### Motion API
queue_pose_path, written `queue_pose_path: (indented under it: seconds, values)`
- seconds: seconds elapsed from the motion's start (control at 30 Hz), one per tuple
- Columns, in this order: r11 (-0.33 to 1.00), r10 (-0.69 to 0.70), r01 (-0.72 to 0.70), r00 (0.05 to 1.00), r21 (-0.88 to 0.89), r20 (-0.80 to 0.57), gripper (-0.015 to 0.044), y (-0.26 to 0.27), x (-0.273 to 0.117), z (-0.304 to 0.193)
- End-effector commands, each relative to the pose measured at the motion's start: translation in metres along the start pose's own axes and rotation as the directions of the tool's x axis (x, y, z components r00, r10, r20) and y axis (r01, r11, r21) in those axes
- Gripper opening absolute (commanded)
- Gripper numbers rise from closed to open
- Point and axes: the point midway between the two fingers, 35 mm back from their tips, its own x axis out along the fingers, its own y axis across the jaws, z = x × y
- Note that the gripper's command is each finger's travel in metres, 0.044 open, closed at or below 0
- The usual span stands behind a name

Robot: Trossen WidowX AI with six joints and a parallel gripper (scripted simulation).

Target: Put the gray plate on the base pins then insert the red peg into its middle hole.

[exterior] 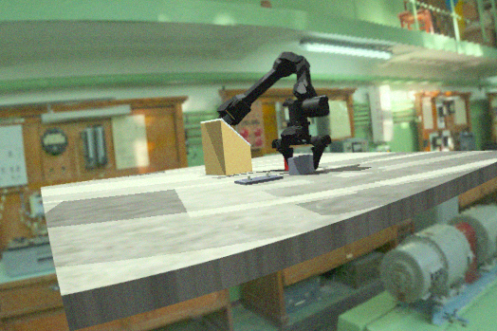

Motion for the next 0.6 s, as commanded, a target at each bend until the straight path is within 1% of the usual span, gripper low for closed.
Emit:
queue_pose_path:
  seconds: [0.0,0.3,0.57]
  values:
    - [1.000,-0.002,0.002,1.000,0.007,0.001,0.0335,-0.0010,0.0024,0.0016]
    - [1.000,-0.002,0.002,1.000,0.007,0.001,0.0099,-0.0010,0.0024,0.0016]
    - [1.000,-0.002,0.002,1.000,0.007,0.001,0.0045,-0.0010,0.0024,0.0016]
